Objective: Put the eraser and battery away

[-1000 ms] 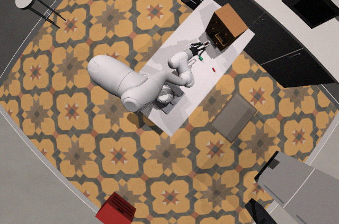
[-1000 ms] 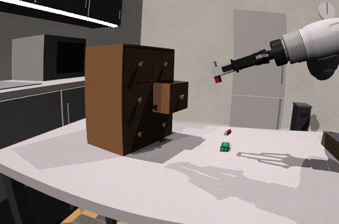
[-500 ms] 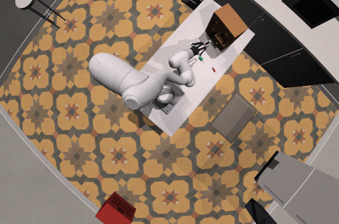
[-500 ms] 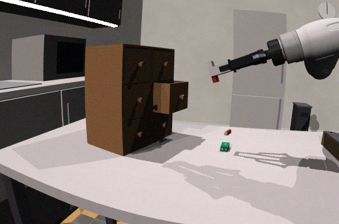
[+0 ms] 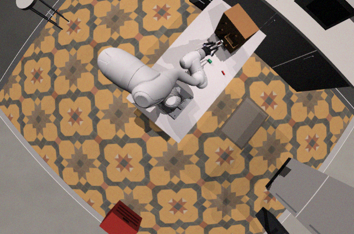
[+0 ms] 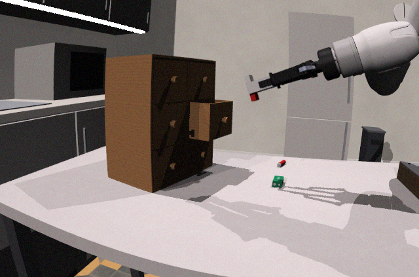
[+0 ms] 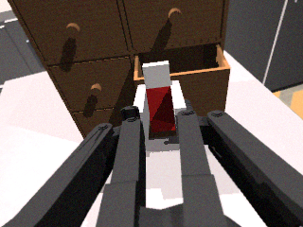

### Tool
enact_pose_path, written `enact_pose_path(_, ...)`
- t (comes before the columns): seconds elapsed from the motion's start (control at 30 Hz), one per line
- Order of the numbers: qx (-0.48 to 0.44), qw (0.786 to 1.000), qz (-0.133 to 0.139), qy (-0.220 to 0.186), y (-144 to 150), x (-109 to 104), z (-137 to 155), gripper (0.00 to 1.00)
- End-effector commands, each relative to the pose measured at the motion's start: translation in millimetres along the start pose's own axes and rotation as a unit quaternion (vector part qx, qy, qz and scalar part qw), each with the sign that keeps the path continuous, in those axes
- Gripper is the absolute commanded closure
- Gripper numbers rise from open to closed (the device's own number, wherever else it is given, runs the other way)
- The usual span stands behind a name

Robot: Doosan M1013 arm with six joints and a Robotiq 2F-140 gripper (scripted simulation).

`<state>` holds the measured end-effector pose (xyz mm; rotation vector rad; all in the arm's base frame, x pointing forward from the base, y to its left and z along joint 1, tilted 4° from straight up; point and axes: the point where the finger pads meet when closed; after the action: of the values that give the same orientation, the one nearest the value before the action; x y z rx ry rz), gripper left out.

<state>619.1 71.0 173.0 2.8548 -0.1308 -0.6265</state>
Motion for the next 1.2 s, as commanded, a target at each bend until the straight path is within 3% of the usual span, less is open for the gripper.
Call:
enact_pose_path(0.0, 0.0, 1.0, 0.0, 0.0, 1, 13, -5, 0.89)
enact_pose_path(0.8, 0.0, 1.0, 0.0, 0.0, 8, 94, -34, 0.89)
enact_pose_path(1.17, 0.0, 1.0, 0.0, 0.0, 9, 116, -41, 0.89)
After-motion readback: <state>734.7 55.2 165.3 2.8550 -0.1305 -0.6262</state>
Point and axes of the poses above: the point where the finger pads meet when closed, its own x axis out along the fingers, its own y axis across the jaws, z = x × y, and after that the axes turned 13 degrees about -x, right-handed
